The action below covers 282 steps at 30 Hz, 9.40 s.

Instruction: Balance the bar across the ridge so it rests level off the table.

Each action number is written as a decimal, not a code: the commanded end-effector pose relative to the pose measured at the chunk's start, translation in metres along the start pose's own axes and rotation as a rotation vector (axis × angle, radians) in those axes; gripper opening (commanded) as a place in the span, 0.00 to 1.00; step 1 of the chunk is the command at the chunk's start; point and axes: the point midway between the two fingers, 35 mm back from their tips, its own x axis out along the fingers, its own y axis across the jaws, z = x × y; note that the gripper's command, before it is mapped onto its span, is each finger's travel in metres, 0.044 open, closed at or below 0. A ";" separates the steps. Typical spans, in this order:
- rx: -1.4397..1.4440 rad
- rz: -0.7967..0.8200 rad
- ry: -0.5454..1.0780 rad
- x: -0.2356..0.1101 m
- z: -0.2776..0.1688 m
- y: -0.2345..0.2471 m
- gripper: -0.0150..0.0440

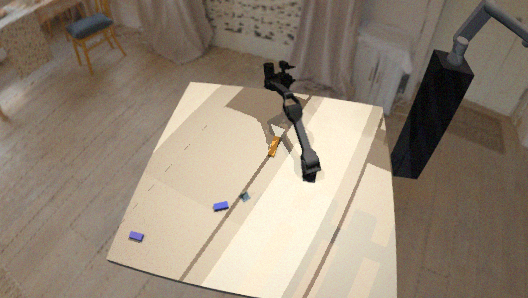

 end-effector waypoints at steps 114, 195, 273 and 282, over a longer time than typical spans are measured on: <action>-2.928 2.596 1.404 -0.253 0.171 -0.140 0.79; -2.171 3.737 1.216 -0.283 0.223 -0.232 0.43; -1.615 4.297 0.585 -0.423 0.261 -0.152 0.25; -1.459 4.398 0.418 -0.453 0.273 -0.156 0.25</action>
